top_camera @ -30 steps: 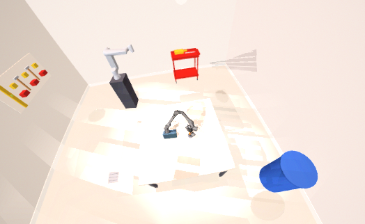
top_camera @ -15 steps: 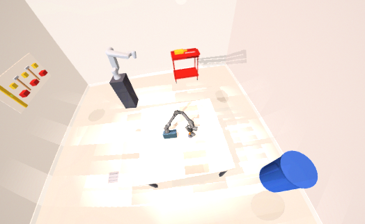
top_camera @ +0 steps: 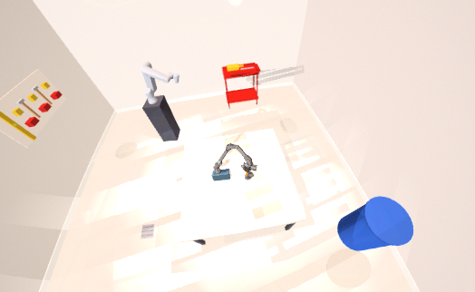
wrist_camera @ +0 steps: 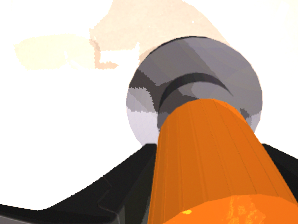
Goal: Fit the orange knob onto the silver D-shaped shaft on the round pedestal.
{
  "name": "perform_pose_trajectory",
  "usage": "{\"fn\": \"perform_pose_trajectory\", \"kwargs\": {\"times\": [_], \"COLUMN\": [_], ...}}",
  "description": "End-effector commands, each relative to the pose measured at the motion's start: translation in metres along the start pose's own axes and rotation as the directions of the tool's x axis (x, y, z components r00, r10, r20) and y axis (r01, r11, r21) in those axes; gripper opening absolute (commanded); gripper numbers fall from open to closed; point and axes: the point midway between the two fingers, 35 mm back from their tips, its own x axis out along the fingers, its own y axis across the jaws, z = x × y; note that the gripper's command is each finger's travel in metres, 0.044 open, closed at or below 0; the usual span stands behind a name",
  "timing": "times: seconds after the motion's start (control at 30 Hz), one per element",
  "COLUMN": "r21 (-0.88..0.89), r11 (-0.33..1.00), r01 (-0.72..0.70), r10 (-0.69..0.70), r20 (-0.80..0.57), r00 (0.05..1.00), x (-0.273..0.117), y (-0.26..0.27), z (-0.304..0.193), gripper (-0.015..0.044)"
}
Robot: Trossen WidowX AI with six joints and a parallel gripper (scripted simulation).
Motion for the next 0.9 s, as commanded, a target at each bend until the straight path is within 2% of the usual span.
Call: {"fn": "perform_pose_trajectory", "kwargs": {"times": [0.0,0.87], "r21": [-0.028,-0.058], "r11": [1.0,0.998], "r01": [0.004,0.003], "r10": [-0.004,-0.003], "r20": [0.003,0.003], "r00": [1.0,1.0], "x": [-0.003,0.013], "y": [0.0,0.0], "z": [0.0,0.0], "gripper": [0.0,0.0]}}
